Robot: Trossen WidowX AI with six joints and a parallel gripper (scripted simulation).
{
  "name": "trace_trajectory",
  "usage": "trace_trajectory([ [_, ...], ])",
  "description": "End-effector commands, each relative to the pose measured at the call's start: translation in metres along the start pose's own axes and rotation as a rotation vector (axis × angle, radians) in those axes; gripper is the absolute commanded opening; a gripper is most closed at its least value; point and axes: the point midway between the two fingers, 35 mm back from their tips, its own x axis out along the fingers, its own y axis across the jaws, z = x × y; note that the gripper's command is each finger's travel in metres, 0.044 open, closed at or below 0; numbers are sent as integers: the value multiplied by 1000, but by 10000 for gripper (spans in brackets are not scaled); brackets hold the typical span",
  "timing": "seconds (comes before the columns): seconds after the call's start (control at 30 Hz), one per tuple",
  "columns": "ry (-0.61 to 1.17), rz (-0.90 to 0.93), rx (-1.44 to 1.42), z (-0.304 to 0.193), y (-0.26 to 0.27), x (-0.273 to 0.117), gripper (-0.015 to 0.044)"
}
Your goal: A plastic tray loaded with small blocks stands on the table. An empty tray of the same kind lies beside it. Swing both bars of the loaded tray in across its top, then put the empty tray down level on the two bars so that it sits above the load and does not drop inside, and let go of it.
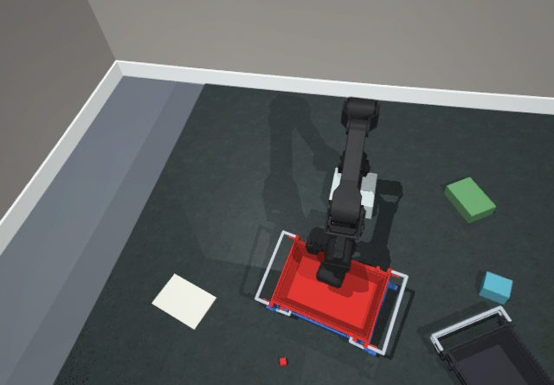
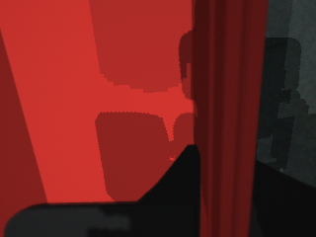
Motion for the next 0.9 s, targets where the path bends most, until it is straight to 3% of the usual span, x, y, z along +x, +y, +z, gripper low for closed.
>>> trace_trajectory([
  [0.0,2,-20,4,0,-4,4,0],
  [0.87,2,-21,4,0,-7,12,0],
])
